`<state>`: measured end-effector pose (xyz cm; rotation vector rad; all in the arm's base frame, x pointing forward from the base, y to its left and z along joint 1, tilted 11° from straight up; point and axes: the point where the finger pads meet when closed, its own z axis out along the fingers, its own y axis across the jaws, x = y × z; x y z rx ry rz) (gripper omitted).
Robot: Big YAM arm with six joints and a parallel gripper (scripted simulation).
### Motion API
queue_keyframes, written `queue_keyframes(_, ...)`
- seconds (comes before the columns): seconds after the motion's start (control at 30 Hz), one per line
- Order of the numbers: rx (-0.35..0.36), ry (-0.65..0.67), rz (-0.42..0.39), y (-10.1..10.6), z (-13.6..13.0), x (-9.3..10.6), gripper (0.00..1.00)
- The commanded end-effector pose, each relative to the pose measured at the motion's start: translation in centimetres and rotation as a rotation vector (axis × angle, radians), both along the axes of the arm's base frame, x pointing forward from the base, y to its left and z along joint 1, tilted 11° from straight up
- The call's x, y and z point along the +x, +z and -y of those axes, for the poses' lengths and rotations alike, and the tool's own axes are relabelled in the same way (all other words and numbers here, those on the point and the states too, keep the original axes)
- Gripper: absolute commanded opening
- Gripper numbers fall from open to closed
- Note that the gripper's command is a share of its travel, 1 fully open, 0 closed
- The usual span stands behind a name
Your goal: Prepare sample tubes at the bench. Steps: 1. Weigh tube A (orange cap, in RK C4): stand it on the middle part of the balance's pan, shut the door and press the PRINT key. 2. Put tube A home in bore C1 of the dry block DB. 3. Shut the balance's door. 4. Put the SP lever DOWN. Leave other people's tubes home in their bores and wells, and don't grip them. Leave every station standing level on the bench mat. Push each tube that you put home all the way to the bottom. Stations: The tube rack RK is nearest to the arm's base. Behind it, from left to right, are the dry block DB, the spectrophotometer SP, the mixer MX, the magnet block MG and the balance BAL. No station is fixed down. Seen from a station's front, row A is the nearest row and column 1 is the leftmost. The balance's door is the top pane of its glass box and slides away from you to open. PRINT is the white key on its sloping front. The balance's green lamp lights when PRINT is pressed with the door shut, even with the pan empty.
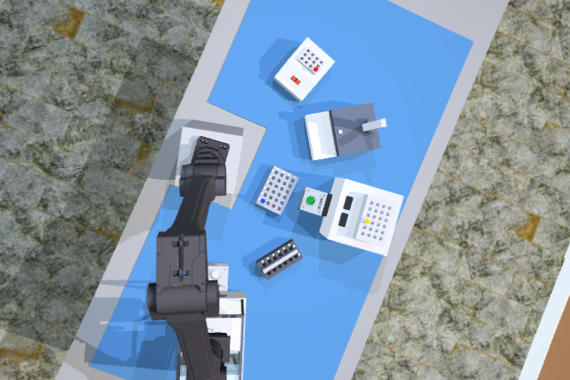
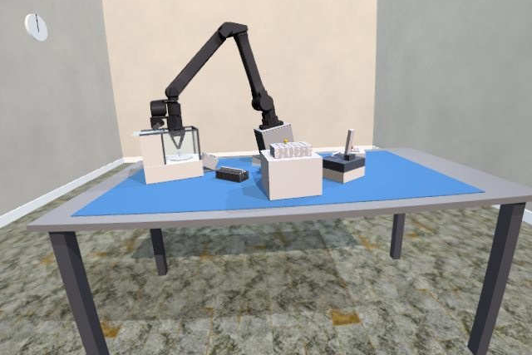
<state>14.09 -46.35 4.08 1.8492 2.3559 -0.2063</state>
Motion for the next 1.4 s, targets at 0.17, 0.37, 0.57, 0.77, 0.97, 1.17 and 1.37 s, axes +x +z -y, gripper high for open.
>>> queue_keyframes(0.17, -0.026, 0.001, 0.008, 1.1, 0.9, 0.2, 0.09)
queue_keyframes(0.37, -0.026, 0.001, 0.008, 1.1, 0.9, 0.2, 0.09)
queue_keyframes(0.57, -0.026, 0.001, 0.008, 1.1, 0.9, 0.2, 0.09)
queue_keyframes(0.77, -0.026, 0.001, 0.008, 1.1, 0.9, 0.2, 0.09)
queue_keyframes(0.97, -0.031, 0.004, 0.007, 2.3, 0.6, -0.2, 0.09)
queue_keyframes(1.17, -0.057, 0.004, 0.016, 4.3, 1.5, 0.3, 0.09)
queue_keyframes(1.37, -0.058, 0.004, 0.017, 5.1, 1.3, 0.4, 0.09)
